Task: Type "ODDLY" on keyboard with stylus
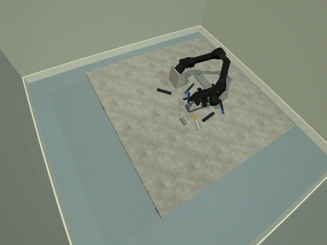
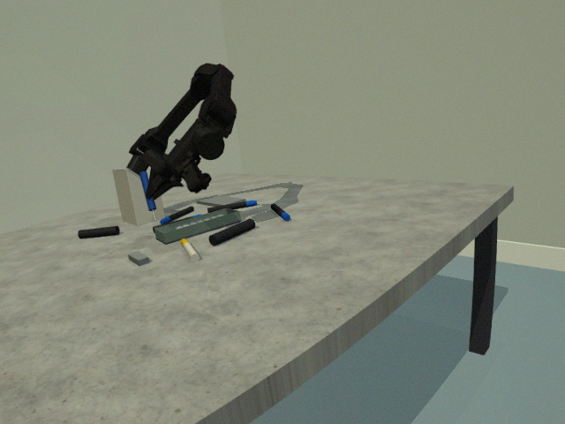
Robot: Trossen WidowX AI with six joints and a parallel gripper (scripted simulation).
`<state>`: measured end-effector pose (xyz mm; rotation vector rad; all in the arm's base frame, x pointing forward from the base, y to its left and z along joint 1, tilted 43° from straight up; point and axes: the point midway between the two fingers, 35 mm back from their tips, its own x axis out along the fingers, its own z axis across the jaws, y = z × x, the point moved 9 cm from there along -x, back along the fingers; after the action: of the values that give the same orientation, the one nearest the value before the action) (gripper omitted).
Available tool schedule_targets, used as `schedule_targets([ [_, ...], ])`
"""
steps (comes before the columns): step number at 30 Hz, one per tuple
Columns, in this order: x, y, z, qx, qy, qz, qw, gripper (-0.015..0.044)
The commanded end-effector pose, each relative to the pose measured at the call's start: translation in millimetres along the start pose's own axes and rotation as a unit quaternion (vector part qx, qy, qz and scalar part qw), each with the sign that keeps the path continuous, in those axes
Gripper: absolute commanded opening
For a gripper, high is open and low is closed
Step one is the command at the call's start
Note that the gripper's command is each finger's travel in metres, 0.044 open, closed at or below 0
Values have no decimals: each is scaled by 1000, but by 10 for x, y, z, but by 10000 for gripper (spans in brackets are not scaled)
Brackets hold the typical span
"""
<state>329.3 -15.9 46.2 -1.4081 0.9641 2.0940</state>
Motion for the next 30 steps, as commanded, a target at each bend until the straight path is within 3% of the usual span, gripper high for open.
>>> schedule_targets([
  [1, -99, -81, -5, -57, 4, 27, 998, 0],
  [14, -366, -318, 62, -222, -1, 104, 970, 0],
  [30, -132, -538, 199, -224, -2, 105, 969, 0],
])
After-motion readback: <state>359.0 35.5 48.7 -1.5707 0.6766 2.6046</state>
